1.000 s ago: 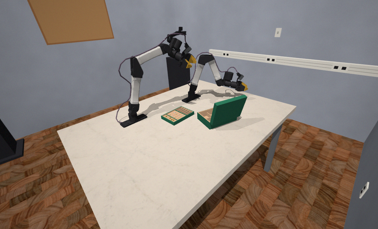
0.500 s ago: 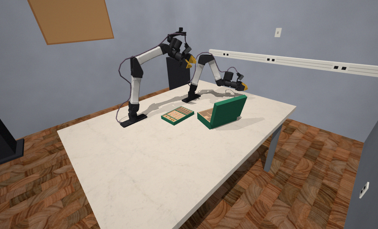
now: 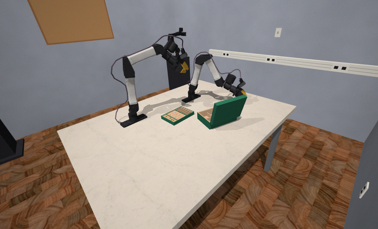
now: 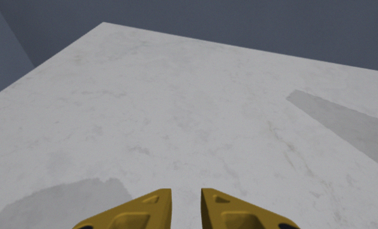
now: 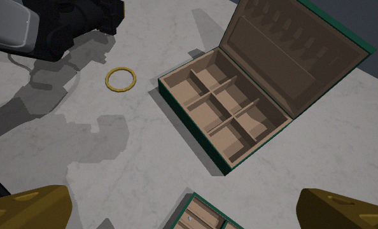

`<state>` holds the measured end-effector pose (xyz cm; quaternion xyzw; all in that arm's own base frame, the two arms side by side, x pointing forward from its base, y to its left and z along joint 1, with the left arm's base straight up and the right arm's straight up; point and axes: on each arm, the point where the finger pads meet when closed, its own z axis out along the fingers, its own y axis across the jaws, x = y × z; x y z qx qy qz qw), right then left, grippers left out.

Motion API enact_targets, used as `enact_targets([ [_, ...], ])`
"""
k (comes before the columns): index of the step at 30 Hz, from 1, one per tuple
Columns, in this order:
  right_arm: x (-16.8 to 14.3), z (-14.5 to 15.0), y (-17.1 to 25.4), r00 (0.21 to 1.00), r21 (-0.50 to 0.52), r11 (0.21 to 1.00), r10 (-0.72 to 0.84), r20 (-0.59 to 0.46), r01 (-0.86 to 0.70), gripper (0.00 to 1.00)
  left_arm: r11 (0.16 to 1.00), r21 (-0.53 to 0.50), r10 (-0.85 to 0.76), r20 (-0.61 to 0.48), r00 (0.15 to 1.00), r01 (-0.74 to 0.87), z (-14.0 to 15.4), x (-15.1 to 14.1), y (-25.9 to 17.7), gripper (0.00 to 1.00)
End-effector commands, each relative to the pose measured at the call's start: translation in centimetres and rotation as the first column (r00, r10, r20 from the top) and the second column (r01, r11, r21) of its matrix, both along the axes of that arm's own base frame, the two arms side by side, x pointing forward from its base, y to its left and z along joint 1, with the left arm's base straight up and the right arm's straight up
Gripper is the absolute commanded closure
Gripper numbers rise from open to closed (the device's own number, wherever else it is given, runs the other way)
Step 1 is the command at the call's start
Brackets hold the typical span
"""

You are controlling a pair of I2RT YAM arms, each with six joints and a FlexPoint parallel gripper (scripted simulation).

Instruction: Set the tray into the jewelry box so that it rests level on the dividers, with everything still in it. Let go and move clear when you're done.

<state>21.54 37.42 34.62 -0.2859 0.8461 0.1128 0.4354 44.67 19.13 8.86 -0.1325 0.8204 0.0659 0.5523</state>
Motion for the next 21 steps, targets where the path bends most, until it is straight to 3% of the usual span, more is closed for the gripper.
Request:
enact_targets([
  [1, -2.1, 0.4, -3.5, 0.988, -0.023, 0.988, 0.151, -0.042, -0.152, 0.0, 0.994, 0.016, -0.102, -0.159, 0.982, 0.105, -0.4, 1.2, -4.3, 0.84],
  [7, -4.4, -2.2, -9.1, 0.961, -0.075, 0.963, 0.249, -0.118, -0.259, 0.0, 0.918, 0.034, -0.363, -0.327, 0.872, 0.395, -0.5, 1.9, -16.4, 0.84],
  [13, -6.5, -4.5, -12.7, 0.934, -0.093, 0.939, 0.313, -0.173, -0.332, 0.0, 0.766, 0.036, -0.55, -0.479, 0.684, 0.642, -0.4, -0.9, -26.8, 0.84],
  [15, -6.5, -4.5, -12.7, 0.934, -0.093, 0.939, 0.313, -0.173, -0.332, 0.0, 0.766, 0.036, -0.55, -0.479, 0.684, 0.642, -0.4, -0.9, -26.8, 0.84],
  [21, -8.3, -6.4, -15.3, 0.907, -0.096, 0.917, 0.362, -0.215, -0.388, 0.0, 0.51, 0.032, -0.664, -0.62, 0.417, 0.86, 0.5, -7.0, -36.3, 0.84],
])
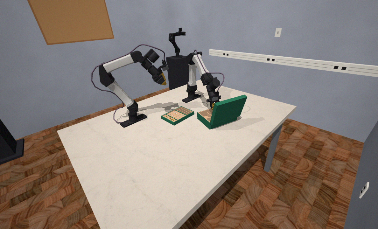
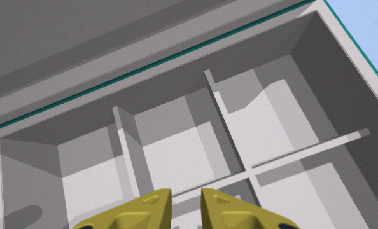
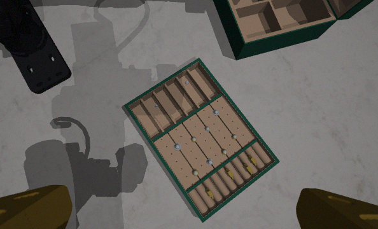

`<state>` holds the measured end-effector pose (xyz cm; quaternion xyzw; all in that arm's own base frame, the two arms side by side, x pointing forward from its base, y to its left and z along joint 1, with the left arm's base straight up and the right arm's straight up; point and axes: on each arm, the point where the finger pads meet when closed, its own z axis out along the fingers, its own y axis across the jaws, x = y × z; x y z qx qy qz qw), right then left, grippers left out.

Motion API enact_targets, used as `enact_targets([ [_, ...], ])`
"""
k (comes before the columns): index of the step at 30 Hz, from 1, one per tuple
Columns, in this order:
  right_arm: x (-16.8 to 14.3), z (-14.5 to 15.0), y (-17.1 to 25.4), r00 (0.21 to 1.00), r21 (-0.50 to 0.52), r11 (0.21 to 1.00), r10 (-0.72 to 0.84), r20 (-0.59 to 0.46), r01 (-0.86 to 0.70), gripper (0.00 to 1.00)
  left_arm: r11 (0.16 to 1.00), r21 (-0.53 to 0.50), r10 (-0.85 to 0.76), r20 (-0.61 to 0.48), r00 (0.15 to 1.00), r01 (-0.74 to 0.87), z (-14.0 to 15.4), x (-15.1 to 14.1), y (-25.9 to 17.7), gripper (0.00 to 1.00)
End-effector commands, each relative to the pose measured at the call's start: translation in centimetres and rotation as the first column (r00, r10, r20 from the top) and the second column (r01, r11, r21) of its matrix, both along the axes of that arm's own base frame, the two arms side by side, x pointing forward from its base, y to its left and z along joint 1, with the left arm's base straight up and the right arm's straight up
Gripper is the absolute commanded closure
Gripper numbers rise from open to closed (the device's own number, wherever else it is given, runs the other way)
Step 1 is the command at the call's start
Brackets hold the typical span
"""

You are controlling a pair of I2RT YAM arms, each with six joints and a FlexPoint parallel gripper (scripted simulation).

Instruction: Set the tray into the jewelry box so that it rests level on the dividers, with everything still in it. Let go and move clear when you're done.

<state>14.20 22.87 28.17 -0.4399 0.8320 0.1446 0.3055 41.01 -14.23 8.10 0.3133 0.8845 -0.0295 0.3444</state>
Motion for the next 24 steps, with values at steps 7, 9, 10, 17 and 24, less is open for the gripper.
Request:
enact_targets([
  [7, -1.7, -1.0, -1.9, 0.997, 0.02, 0.997, 0.077, -0.023, -0.077, 0.0, 0.863, 0.185, -0.412, -0.28, 0.867, 0.47, 0.6, -12.0, -9.4, 0.84],
  [9, -1.5, -1.4, -1.8, 0.997, 0.009, 0.997, 0.073, -0.03, -0.073, 0.0, 0.797, 0.22, -0.465, -0.37, 0.804, 0.562, -0.7, -15.2, -10.1, 0.84],
  [10, -1.5, -1.4, -1.8, 0.997, 0.009, 0.997, 0.073, -0.03, -0.073, 0.0, 0.797, 0.22, -0.465, -0.37, 0.804, 0.562, -0.7, -15.2, -10.1, 0.84],
  [17, -1.7, -0.4, -2.1, 0.997, 0.005, 0.997, 0.073, -0.033, -0.072, 0.0, 0.64, 0.267, -0.518, -0.542, 0.661, 0.721, -2.8, -21.9, -9.6, 0.84],
  [24, -1.4, -0.1, -1.7, 0.997, 0.024, 0.997, 0.072, -0.019, -0.072, 0.0, 0.553, 0.279, -0.541, -0.597, 0.593, 0.785, -4.0, -24.9, -9.5, 0.84],
])
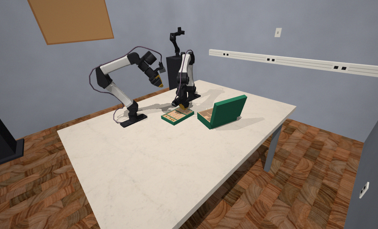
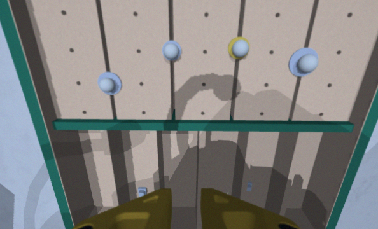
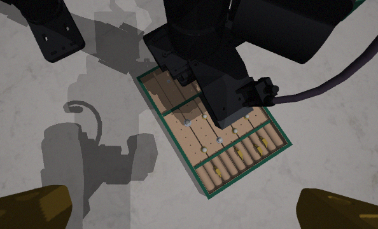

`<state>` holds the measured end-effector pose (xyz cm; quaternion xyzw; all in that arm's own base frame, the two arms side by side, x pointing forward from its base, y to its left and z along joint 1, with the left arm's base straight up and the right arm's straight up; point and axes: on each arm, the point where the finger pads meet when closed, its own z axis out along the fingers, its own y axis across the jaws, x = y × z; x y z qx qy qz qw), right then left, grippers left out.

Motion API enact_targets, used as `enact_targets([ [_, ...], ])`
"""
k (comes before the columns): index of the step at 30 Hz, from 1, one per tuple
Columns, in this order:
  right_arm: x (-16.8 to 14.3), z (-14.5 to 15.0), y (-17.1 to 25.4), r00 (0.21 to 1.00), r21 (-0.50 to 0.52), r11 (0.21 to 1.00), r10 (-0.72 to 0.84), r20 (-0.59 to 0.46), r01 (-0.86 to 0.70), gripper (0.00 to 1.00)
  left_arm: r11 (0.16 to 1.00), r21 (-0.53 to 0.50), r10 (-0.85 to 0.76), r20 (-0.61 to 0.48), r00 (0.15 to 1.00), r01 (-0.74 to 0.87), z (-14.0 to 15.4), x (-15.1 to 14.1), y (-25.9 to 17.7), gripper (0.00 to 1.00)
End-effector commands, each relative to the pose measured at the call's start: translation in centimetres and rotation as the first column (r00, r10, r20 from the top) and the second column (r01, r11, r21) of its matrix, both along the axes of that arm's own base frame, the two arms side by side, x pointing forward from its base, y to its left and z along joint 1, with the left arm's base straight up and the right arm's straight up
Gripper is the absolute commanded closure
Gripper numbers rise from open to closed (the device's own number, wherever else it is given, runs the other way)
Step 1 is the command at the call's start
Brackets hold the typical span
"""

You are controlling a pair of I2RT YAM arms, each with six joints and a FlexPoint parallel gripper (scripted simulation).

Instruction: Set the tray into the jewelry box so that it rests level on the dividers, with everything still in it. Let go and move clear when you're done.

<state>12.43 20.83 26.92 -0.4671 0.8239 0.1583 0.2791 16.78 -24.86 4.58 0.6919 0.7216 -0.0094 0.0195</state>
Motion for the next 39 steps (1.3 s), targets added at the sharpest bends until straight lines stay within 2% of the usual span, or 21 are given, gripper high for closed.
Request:
enact_targets([
  [1, 0.4, 0.9, 0.3, 1.0, 0.032, 0.999, 0.003, 0.018, -0.003, 0.0, 0.998, 0.063, -0.012, -0.018, 1.0, 0.013, -0.8, -0.9, 1.2, 0.84],
  [8, 0.4, 0.1, 0.4, 1.0, 0.018, 1.0, 0.002, 0.009, -0.002, 0.0, 0.998, 0.058, -0.006, -0.015, 1.0, 0.007, -1.6, -0.7, 1.1, 0.84],
  [22, 0.3, 0.3, 0.2, 1.0, 0.019, 1.0, -0.003, 0.011, 0.003, 0.0, 0.999, 0.052, -0.007, -0.021, 1.0, 0.008, -3.4, -0.6, 0.9, 0.84],
  [28, 0.3, 0.3, 0.2, 1.0, 0.019, 1.0, -0.003, 0.011, 0.003, 0.0, 0.999, 0.032, -0.009, -0.007, 1.0, 0.009, -2.8, -0.4, 0.6, 1.0],
  [39, 0.3, 0.3, 0.2, 1.0, 0.019, 1.0, -0.003, 0.011, 0.003, 0.0, 1.0, 0.027, -0.009, -0.004, 1.0, 0.009, -1.6, -0.4, 0.5, 1.0],
])
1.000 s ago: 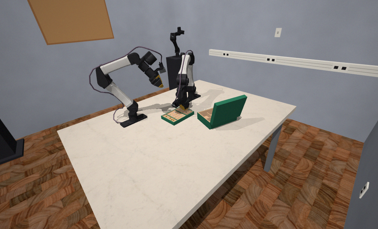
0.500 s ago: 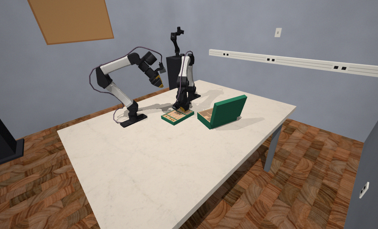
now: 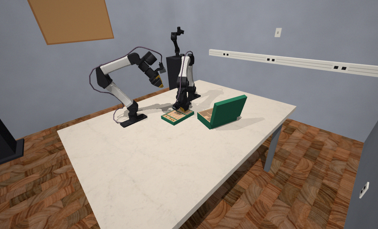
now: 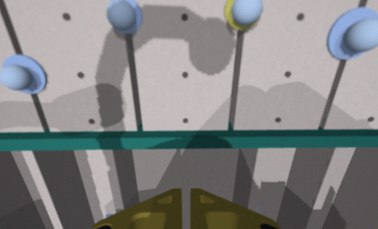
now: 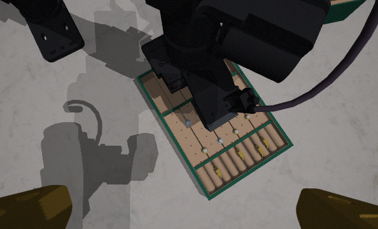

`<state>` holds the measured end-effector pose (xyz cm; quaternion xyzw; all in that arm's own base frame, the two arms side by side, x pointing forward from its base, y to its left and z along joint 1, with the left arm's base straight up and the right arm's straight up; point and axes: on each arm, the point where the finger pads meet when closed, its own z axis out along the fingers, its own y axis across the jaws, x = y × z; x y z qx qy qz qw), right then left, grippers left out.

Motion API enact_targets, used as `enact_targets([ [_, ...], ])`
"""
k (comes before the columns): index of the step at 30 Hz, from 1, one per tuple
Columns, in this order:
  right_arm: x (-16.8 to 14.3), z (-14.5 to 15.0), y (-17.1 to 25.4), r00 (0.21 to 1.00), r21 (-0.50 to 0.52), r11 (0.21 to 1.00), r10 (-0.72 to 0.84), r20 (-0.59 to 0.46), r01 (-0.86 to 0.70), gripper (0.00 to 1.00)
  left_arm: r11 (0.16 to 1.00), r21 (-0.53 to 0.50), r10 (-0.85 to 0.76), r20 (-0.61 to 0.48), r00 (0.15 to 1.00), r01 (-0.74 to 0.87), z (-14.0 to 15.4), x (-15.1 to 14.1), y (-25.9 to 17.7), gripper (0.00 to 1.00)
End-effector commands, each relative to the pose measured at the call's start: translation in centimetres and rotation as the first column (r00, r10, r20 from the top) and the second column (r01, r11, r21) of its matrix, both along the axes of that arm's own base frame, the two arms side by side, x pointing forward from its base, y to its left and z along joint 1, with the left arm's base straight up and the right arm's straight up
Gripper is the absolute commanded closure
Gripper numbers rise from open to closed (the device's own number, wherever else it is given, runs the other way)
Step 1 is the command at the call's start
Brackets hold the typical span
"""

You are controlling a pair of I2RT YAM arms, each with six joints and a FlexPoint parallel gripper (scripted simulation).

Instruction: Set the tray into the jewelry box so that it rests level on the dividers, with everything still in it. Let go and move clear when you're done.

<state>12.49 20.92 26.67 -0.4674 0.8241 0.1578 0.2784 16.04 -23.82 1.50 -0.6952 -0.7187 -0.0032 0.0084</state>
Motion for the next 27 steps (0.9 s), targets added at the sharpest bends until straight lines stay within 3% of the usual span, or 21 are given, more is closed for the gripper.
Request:
enact_targets([
  [1, 0.3, 0.6, 0.1, 1.0, 0.02, 1.0, -0.004, 0.012, 0.003, 0.0, 1.0, -0.031, 0.0, 0.019, 1.0, 0.001, 1.7, 0.4, -0.5, 1.0],
  [16, 0.3, 0.6, 0.1, 1.0, 0.02, 1.0, -0.004, 0.012, 0.003, 0.0, 1.0, 0.003, 0.0, -0.003, 1.0, 0.0, 5.7, -0.3, 0.3, 1.0],
  [21, 0.3, 0.6, 0.1, 1.0, 0.02, 1.0, -0.004, 0.012, 0.003, 0.0, 0.999, 0.039, -0.013, -0.029, 1.0, 0.014, 8.6, -0.9, 1.3, 1.0],
  [27, 0.3, 0.6, 0.1, 1.0, 0.02, 1.0, -0.004, 0.012, 0.003, 0.0, 0.985, -0.022, -0.172, 0.015, 0.985, 0.172, 11.1, 2.5, 1.4, 1.0],
])
